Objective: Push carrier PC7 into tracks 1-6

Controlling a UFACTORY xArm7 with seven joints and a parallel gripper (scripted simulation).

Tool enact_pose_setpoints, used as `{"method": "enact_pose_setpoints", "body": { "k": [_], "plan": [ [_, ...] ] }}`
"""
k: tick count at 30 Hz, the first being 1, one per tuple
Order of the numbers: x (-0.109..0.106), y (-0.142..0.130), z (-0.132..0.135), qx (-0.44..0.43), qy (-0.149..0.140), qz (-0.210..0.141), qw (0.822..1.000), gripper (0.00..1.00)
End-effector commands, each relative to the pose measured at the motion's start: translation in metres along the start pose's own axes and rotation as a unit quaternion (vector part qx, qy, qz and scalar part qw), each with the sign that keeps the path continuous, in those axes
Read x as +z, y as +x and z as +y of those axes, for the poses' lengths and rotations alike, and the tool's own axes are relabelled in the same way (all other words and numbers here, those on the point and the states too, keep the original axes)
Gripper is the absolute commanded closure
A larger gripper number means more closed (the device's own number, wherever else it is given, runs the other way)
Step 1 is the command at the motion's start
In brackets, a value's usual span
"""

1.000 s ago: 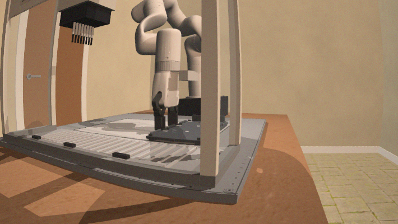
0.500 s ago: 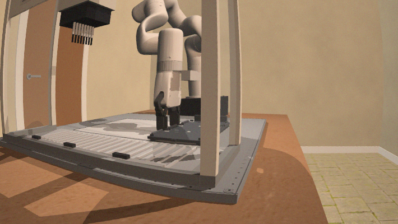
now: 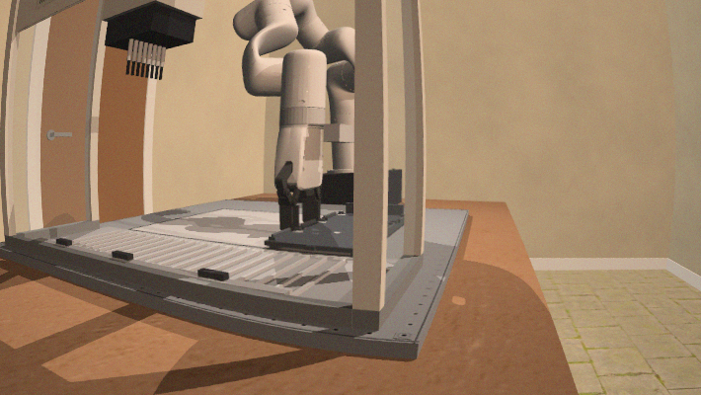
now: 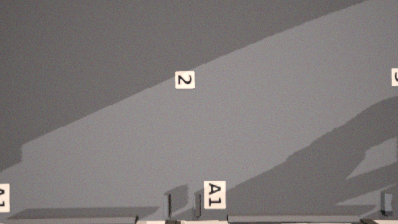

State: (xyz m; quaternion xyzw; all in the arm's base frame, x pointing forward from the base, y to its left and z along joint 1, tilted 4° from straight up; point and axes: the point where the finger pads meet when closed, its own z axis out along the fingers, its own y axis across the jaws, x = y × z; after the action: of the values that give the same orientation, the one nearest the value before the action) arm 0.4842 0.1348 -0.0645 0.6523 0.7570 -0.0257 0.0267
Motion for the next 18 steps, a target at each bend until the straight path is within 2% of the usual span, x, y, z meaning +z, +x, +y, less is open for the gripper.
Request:
{"method": "enact_pose_setpoints", "body": {
  "k": [1,18],
  "plan": [
    [-0.0018,0.0033,0.0017,0.0,-0.002,0.001,1.0,0.0],
    [-0.0018,0.009,0.0017,0.0,-0.002,0.001,1.0,0.0]
  ]
}}
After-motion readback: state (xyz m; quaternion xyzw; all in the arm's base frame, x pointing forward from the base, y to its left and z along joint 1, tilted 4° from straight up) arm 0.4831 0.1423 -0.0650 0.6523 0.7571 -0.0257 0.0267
